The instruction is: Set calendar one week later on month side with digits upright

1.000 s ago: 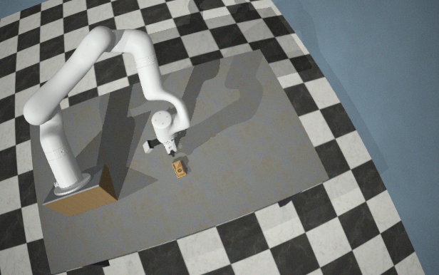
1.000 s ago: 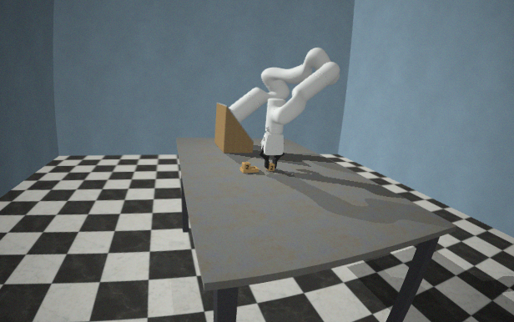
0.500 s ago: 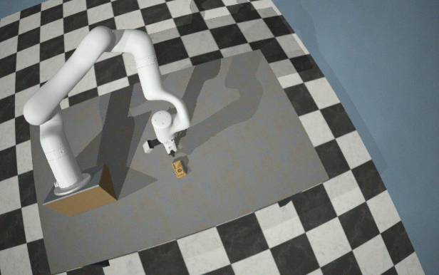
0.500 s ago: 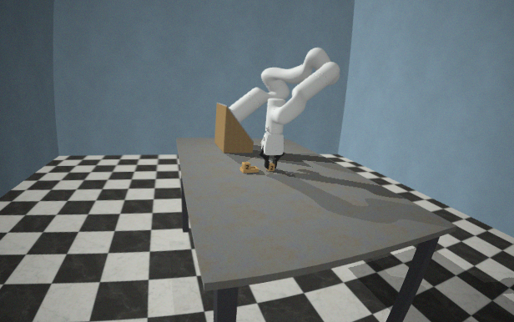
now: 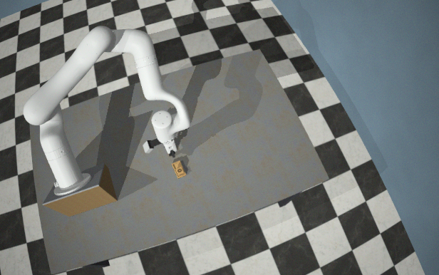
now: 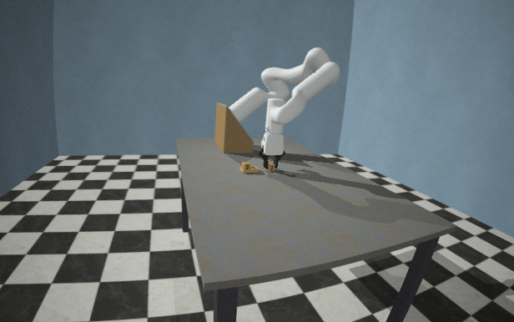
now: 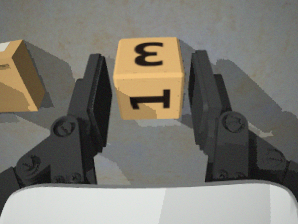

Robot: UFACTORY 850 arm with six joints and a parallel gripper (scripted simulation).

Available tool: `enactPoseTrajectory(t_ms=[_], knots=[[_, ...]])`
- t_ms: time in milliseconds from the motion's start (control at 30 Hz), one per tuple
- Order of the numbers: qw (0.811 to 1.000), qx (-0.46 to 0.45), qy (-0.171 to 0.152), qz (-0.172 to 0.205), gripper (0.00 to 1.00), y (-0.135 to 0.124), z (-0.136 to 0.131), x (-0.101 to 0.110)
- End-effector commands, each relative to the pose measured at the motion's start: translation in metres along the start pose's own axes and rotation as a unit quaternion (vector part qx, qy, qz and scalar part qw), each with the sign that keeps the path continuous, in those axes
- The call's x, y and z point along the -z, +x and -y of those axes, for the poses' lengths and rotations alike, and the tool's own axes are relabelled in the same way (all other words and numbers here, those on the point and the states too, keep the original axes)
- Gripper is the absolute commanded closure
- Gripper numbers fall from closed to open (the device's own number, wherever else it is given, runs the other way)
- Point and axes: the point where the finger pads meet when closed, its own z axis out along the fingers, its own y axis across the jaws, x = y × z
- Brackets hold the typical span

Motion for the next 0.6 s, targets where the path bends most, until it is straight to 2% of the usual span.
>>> enactPoseTrajectory(t_ms=[0,333,567], knots=[[1.000,0.000,0.000,0.001,0.51,-0.001,0.000,0.001],[1.000,0.000,0.000,0.001,0.51,-0.001,0.000,0.004],[1.000,0.000,0.000,0.001,0.51,-0.001,0.000,0.030]])
